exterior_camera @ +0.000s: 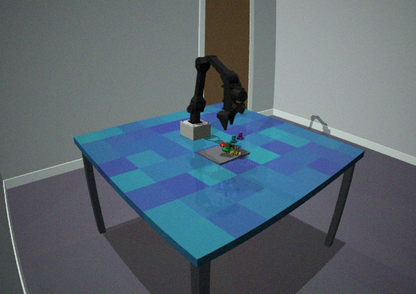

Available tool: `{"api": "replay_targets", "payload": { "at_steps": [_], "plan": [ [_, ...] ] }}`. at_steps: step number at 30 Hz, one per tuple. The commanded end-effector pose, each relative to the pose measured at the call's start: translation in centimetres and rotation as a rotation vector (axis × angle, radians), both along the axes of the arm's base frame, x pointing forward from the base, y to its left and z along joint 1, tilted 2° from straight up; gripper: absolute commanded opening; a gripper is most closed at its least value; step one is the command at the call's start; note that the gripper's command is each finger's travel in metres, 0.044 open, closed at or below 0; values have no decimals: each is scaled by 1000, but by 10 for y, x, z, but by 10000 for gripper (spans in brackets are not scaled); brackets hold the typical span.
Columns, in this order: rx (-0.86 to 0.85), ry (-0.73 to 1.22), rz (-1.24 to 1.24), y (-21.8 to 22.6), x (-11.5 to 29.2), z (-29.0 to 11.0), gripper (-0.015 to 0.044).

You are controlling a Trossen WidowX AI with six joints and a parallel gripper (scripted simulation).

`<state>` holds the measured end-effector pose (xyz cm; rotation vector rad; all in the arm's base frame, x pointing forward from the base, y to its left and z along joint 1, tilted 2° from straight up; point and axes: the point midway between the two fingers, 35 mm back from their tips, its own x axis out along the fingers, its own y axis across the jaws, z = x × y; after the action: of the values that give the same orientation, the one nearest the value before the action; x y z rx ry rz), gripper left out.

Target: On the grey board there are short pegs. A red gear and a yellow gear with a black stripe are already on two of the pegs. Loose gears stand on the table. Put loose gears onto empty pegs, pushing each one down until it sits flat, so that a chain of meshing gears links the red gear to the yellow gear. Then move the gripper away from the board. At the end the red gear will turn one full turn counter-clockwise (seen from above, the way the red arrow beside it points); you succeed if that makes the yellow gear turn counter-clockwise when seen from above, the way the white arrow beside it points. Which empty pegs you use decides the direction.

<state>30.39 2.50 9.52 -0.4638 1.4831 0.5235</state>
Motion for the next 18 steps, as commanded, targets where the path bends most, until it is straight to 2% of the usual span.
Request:
{"api": "replay_targets", "payload": {
  "at_steps": [1,12,18],
  "plan": [
    [0,-1,3,0,0,1,440],
    [0,-1,3,2,0,1,440],
    [0,-1,20,80,-15,13,440]
  ]
}}
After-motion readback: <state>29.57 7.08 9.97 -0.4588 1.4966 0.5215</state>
